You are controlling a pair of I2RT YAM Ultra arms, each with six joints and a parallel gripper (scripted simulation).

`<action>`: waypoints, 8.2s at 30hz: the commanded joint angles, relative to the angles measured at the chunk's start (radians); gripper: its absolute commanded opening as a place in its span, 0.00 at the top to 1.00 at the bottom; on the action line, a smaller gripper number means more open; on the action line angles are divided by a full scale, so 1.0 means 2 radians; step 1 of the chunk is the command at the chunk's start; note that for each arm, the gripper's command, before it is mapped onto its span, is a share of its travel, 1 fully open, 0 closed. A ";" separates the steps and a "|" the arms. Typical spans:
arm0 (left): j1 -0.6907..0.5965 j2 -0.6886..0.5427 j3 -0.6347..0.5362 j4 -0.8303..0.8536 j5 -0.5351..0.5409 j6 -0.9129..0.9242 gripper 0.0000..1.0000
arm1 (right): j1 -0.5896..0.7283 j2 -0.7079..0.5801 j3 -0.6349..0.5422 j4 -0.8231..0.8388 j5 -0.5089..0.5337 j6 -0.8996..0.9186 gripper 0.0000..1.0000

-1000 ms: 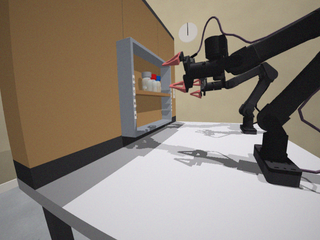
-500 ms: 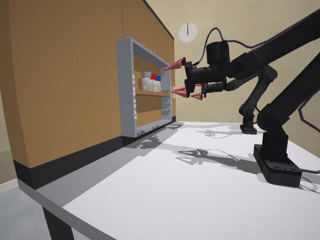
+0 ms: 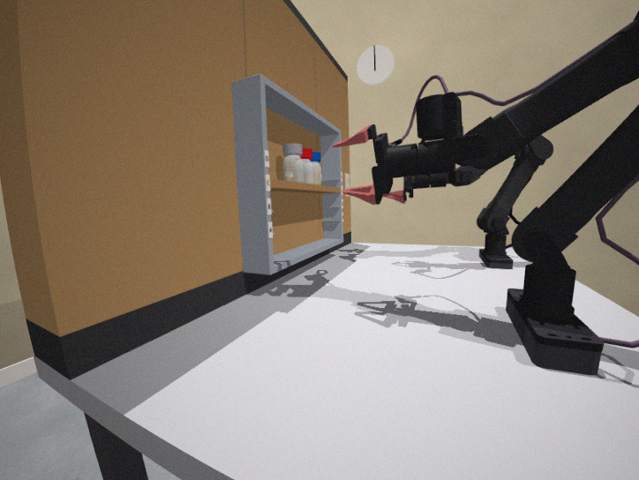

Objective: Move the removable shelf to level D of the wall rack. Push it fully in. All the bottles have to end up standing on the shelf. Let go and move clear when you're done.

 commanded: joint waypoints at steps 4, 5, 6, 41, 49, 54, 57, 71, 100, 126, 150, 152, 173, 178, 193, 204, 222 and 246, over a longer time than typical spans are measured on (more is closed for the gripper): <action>-0.014 -0.009 -0.022 0.030 -0.016 0.044 0.00 | 0.014 0.013 -0.013 0.038 0.016 -0.039 0.00; -0.015 -0.008 -0.024 0.033 -0.018 0.049 0.00 | 0.015 0.014 -0.015 0.042 0.017 -0.044 0.00; -0.017 -0.008 -0.027 0.037 -0.019 0.054 0.00 | 0.017 0.016 -0.017 0.045 0.019 -0.049 0.00; -0.063 0.036 -0.108 0.164 -0.068 0.209 0.00 | 0.069 0.084 -0.072 0.168 0.069 -0.203 0.00; -0.064 0.041 -0.109 0.173 -0.069 0.211 0.00 | 0.069 0.086 -0.073 0.174 0.069 -0.205 0.00; -0.064 0.041 -0.110 0.174 -0.069 0.211 0.00 | 0.069 0.087 -0.073 0.174 0.069 -0.205 0.00; -0.064 0.041 -0.110 0.174 -0.069 0.211 0.00 | 0.069 0.087 -0.073 0.175 0.069 -0.205 0.00; -0.064 0.041 -0.110 0.174 -0.069 0.211 0.00 | 0.069 0.087 -0.073 0.175 0.069 -0.205 0.00; -0.052 0.086 -0.105 0.212 -0.058 0.210 0.00 | 0.058 0.120 -0.066 0.200 0.058 -0.205 0.00; -0.014 0.261 -0.070 0.352 -0.020 0.211 0.00 | 0.021 0.250 -0.027 0.291 0.021 -0.205 0.00; 0.009 0.380 -0.022 0.424 0.003 0.211 0.00 | -0.003 0.346 0.021 0.339 -0.002 -0.205 0.00; 0.010 0.390 -0.017 0.429 0.004 0.211 0.00 | -0.005 0.355 0.026 0.343 -0.004 -0.205 0.00; 0.018 0.430 0.007 0.446 0.012 0.211 0.00 | -0.013 0.390 0.049 0.355 -0.012 -0.205 0.00; 0.018 0.430 0.007 0.446 0.012 0.211 0.00 | -0.013 0.390 0.049 0.355 -0.012 -0.205 0.00; 0.018 0.430 0.007 0.446 0.012 0.211 0.00 | -0.013 0.390 0.049 0.355 -0.012 -0.205 0.00; 0.017 0.360 0.019 0.367 0.011 0.212 0.00 | -0.013 0.335 0.063 0.289 -0.012 -0.206 0.00; 0.017 0.249 0.071 0.206 0.011 0.212 0.00 | -0.012 0.248 0.115 0.151 -0.012 -0.206 0.00; 0.018 0.220 0.100 0.143 0.012 0.211 0.00 | -0.013 0.225 0.143 0.097 -0.012 -0.205 0.00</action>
